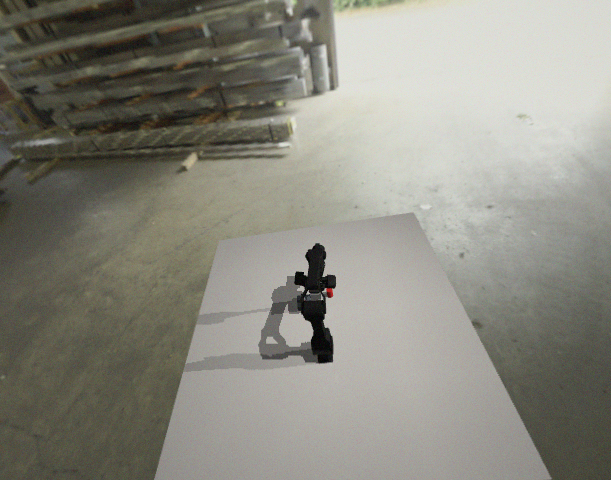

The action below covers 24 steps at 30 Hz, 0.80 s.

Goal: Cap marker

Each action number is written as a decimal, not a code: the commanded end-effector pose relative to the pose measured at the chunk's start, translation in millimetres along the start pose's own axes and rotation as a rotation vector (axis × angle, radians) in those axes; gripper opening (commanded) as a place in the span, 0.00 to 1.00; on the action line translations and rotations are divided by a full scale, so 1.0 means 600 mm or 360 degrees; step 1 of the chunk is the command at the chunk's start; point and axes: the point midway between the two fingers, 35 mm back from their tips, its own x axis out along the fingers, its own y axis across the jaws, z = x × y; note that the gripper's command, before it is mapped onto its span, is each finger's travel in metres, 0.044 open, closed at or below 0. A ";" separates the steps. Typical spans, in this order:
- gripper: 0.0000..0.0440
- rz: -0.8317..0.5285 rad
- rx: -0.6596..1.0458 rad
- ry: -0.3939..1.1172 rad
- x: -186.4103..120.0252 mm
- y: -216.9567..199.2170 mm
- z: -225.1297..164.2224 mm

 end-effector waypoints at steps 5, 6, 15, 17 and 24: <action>0.74 0.0056 0.0055 -0.0035 0.004 0.026 -0.013; 0.74 0.0063 0.0063 -0.0040 0.004 0.029 -0.015; 0.74 0.0123 0.0130 -0.0078 0.012 0.059 -0.029; 0.73 0.0135 0.0143 -0.0086 0.014 0.065 -0.033; 0.72 0.0177 0.0181 -0.0111 0.022 0.086 -0.044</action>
